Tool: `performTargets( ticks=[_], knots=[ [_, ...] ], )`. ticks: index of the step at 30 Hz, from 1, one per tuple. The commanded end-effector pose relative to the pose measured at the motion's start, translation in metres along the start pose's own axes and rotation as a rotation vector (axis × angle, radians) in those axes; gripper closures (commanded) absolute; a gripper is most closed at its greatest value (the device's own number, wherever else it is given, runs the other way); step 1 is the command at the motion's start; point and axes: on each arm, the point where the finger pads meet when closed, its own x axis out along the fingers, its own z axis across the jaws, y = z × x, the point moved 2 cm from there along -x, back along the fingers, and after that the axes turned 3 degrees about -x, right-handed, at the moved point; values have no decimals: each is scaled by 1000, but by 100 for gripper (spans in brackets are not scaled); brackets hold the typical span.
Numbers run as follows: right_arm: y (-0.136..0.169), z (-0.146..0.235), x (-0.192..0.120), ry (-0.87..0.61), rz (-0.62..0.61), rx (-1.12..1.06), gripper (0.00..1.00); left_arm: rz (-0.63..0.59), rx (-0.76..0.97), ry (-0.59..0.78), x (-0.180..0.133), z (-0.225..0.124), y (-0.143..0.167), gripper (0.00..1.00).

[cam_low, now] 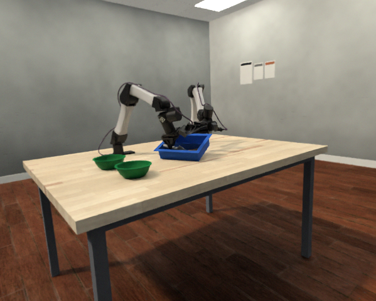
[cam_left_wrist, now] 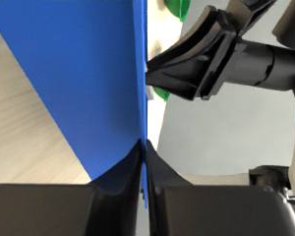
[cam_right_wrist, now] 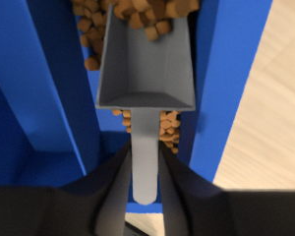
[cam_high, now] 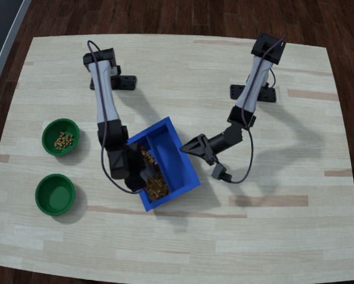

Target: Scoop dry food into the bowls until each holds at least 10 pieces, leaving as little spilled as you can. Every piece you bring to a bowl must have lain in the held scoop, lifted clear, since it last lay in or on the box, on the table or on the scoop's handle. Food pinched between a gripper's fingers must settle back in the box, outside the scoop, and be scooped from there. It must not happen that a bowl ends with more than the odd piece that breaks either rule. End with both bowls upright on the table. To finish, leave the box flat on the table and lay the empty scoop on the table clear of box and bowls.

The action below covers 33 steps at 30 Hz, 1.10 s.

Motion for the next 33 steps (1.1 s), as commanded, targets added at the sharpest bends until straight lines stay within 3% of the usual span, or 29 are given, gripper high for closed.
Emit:
performTargets(
  ticks=[1, 8, 12, 13, 17, 21, 27, 33],
  knots=[
    [-19, 2, -9, 22, -112, -33, 100, -2, 84, 97, -5, -39, -2, 100],
    [-29, -5, -4, 26, -118, -32, 100, -2, 84, 97, -5, -39, -2, 100],
    [-19, 3, -4, 26, -133, -42, 100, -1, 85, 97, -5, -39, -2, 100],
    [-24, -7, 11, 20, -84, -20, 100, -1, 85, 97, -5, -39, -2, 100],
    [-27, -6, 12, 20, -66, -30, 100, -1, 85, 97, -5, -39, -2, 100],
    [-30, 0, -5, 59, -187, -55, 100, -1, 85, 97, -5, -39, -2, 100],
    [-19, 6, -7, 58, -182, -59, 100, -1, 85, 97, -5, -39, -2, 100],
    [-26, 8, -13, 124, -284, -84, 100, -1, 85, 97, -5, -39, -2, 100]
  ],
)
